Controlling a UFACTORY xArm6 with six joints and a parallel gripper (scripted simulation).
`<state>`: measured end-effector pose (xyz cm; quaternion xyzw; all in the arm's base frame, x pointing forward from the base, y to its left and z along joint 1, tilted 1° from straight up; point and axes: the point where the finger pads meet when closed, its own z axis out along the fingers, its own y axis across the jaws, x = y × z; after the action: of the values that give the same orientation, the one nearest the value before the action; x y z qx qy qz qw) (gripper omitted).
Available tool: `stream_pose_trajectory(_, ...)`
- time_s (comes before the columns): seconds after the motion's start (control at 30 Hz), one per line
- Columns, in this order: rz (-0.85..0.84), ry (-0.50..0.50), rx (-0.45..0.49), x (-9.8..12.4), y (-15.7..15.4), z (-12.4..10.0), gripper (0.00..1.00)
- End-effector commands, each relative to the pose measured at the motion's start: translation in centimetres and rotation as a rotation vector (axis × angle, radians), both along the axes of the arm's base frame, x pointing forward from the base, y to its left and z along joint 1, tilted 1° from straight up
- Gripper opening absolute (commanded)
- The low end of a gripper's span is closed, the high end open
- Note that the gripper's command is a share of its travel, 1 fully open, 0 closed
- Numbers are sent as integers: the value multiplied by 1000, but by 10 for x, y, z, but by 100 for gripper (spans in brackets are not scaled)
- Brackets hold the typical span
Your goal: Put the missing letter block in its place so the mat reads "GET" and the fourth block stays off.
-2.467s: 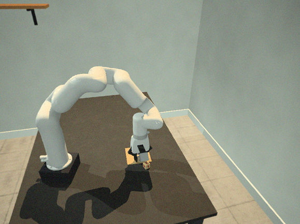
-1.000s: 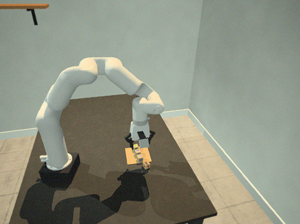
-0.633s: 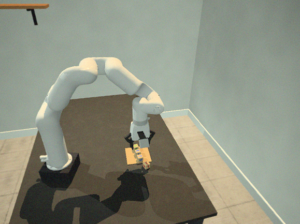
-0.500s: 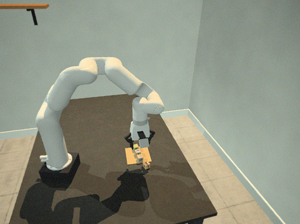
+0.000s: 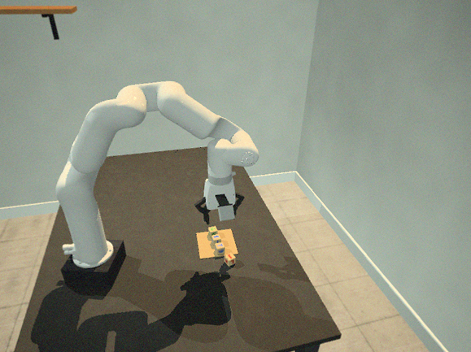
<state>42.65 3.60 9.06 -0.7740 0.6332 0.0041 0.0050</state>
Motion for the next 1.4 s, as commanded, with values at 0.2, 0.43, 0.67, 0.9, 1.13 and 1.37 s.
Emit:
stream_pose_trajectory(0.2, 0, -2, 0, 1, 0, 30, 100)
stream_pose_trajectory(0.43, 0, -2, 0, 1, 0, 37, 100)
stream_pose_trajectory(0.67, 0, -2, 0, 1, 0, 37, 100)
stream_pose_trajectory(0.9, 0, -2, 0, 1, 0, 37, 100)
stream_pose_trajectory(1.13, 0, -2, 0, 1, 0, 37, 100)
stream_pose_trajectory(1.37, 0, -2, 0, 1, 0, 37, 100)
